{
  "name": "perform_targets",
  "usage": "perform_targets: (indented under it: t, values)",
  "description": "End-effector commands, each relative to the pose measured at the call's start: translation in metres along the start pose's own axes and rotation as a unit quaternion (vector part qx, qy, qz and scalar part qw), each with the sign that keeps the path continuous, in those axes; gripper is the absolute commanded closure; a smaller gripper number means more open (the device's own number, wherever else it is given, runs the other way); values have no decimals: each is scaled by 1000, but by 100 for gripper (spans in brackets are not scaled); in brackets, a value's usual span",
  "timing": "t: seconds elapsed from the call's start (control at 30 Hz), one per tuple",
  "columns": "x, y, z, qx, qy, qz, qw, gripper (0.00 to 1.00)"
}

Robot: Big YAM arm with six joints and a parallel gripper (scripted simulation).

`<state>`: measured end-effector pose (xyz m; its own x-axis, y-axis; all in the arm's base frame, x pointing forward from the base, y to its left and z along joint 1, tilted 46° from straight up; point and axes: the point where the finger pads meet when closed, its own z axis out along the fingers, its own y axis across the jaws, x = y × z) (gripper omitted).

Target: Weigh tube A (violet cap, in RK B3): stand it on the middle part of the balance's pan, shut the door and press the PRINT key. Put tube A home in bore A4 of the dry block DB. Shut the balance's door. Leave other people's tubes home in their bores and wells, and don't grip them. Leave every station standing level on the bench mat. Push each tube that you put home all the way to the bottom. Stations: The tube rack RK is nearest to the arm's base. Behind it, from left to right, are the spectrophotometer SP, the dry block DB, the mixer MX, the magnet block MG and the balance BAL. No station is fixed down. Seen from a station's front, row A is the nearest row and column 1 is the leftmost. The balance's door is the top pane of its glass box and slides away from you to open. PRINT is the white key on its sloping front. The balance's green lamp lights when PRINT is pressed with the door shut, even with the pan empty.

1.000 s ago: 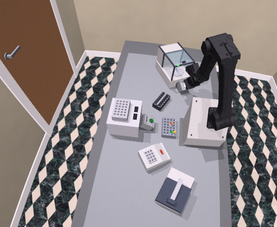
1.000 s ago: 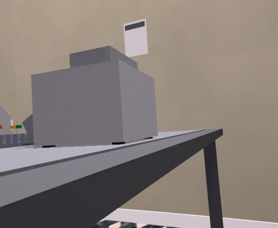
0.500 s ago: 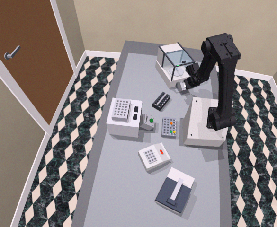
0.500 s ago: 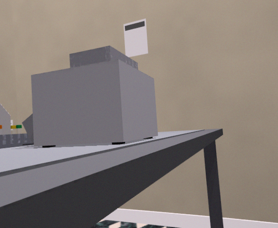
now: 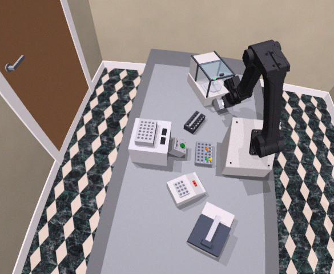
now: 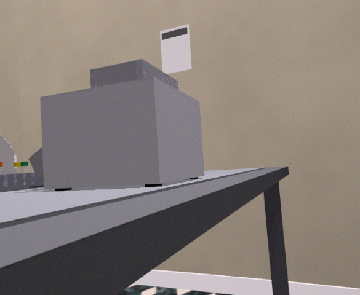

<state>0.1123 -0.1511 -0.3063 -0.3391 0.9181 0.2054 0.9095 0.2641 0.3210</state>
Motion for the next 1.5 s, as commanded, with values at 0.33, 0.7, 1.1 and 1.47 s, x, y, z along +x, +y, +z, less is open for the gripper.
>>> perform_targets:
  t: [0.33,0.7,1.1,1.47]
  values:
    - [-16,0,14,-2,-12,-8,1000,100]
    - [-4,-1,-9,-1,-2,-5,1000,100]
    - [-25,0,-24,1,-17,-16,1000,100]
    - [-3,-2,-44,-2,-2,-2,1000,100]
